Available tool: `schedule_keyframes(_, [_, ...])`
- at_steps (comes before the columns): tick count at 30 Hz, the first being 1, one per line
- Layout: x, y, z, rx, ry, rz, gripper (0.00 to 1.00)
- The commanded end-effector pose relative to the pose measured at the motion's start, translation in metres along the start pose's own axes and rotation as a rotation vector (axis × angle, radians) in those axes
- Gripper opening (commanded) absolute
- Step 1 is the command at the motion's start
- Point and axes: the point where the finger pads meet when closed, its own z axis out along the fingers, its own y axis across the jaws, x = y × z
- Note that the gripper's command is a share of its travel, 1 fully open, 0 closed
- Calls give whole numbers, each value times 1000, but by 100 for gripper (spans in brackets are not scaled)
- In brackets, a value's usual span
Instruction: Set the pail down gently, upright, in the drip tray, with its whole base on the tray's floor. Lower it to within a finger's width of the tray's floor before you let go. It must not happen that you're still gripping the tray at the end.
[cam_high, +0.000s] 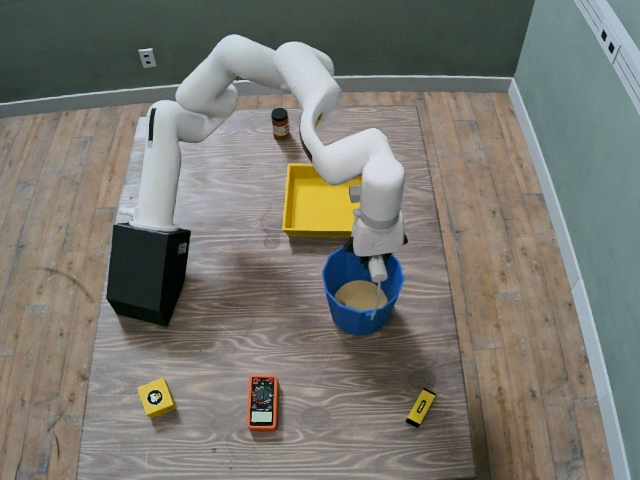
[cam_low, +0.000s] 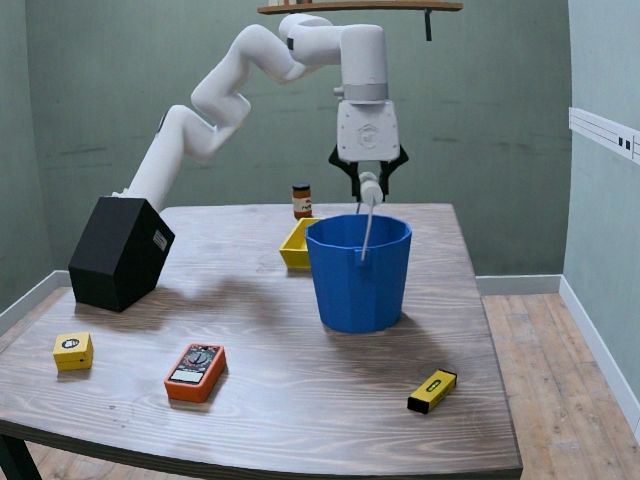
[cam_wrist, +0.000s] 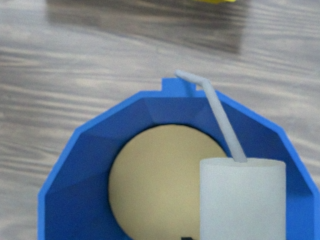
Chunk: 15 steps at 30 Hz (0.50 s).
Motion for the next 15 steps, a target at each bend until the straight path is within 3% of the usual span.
schedule_keyframes(1, [0,1,-2,-3,-3,-1,0])
schedule_keyframes(15, [0,1,-5,-3,-3,-1,0])
